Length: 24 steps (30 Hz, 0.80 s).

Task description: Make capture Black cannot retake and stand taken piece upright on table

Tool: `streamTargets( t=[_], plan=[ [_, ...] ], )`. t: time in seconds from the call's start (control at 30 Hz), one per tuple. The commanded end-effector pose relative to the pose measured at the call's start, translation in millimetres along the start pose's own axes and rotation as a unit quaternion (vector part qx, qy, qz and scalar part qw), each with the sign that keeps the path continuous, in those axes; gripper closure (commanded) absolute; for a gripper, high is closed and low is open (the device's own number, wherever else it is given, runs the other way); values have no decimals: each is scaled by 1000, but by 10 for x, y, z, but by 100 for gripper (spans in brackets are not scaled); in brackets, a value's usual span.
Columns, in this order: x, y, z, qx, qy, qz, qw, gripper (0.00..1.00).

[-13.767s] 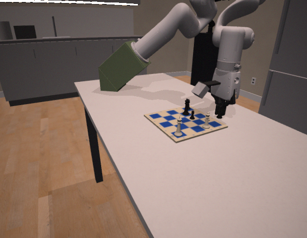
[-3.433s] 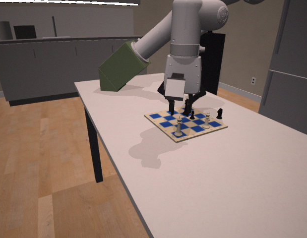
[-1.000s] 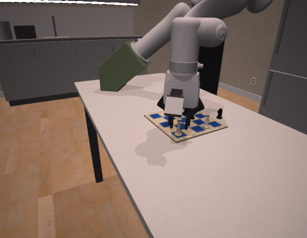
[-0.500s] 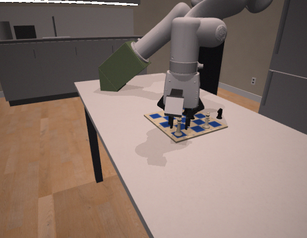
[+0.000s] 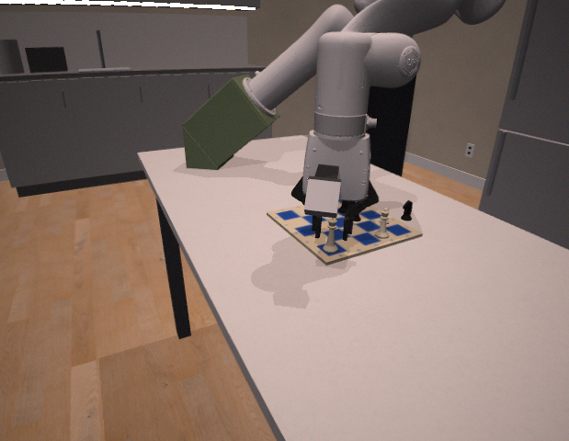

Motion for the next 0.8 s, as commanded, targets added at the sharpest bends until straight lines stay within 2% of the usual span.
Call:
streamTargets(
  t=[0.0, 0.07, 0.1, 0.77],
  plan=[
    [11, -5, 10, 0, 1, 0, 1000, 58],
    [11, -5, 10, 0, 1, 0, 1000, 58],
    [11, -5, 10, 0, 1, 0, 1000, 100],
    [11, -5, 10, 0, 1, 0, 1000, 100]
  ],
)
Point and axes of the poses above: the point where the finger pads meet when closed, its own x axis back along the fingers, its own y axis across the jaws, z = x × y, the point moved 3 cm from there along x, back along the fingers, and after that the axes turned 8 degrees about -x, right-handed, at the moved point
